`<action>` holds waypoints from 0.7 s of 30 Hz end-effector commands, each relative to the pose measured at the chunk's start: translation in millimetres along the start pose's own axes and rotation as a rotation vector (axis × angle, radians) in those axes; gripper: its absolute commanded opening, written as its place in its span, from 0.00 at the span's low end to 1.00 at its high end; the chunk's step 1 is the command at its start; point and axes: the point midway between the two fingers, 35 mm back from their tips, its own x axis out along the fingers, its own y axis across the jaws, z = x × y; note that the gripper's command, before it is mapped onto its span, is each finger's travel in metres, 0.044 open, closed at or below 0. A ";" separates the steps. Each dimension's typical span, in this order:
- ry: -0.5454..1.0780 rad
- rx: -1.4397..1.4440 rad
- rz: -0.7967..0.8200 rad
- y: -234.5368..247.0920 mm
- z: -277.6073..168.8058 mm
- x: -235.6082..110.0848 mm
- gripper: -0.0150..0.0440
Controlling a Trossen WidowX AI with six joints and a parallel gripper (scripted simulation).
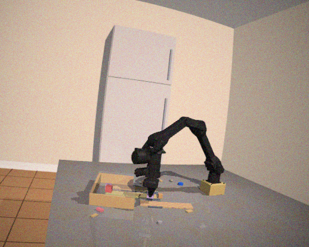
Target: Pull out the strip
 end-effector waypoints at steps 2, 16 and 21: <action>0.000 -0.004 0.006 -10.7 -13.9 -12.4 0.25; 0.002 -0.005 0.004 -31.8 -40.0 -18.9 0.25; 0.004 -0.005 0.003 -42.5 -53.2 -19.1 0.25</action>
